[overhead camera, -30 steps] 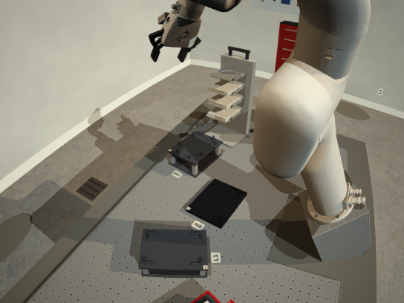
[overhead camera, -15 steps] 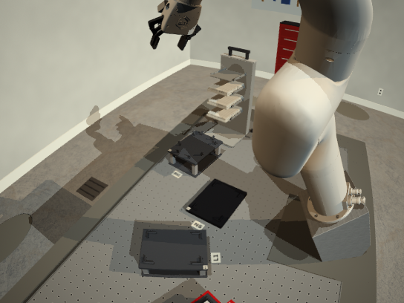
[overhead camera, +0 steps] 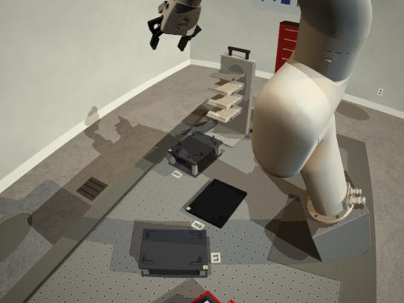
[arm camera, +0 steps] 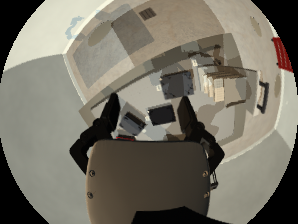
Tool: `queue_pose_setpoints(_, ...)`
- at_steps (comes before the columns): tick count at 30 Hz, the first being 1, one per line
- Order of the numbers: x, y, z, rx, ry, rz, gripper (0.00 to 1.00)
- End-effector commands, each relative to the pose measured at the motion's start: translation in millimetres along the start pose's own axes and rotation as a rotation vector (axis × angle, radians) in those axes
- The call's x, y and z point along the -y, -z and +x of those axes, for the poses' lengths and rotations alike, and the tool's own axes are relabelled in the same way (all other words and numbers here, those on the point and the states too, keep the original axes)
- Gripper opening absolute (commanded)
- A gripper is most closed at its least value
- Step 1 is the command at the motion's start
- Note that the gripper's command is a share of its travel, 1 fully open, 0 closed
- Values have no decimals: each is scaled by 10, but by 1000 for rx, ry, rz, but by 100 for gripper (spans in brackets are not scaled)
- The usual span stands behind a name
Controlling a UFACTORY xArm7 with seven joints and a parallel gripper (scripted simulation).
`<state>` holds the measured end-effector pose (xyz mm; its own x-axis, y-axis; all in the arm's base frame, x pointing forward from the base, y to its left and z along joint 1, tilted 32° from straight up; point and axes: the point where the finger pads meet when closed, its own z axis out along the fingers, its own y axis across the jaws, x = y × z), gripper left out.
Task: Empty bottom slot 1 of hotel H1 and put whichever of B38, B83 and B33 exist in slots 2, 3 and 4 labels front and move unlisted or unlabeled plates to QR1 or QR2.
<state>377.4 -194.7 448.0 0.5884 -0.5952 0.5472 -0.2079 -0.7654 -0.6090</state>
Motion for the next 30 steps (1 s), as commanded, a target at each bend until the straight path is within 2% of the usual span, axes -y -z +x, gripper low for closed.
queue_pose_setpoints(1,2,-124,-83,27,-98,-18,100)
queue_pose_setpoints(7,-4,-314,-231,72,-253,-51,100)
queue_pose_setpoints(9,-5,-326,-241,75,-263,-54,100)
queue_pose_setpoints(17,-19,-572,-460,126,-469,-112,100)
queue_pose_setpoints(19,-19,-572,-460,126,-469,-112,100)
queue_pose_setpoints(24,-33,-731,-620,155,-611,-161,100)
queue_pose_setpoints(26,-34,-740,-629,156,-619,-164,100)
queue_pose_setpoints(30,-47,-848,-748,172,-720,-202,100)
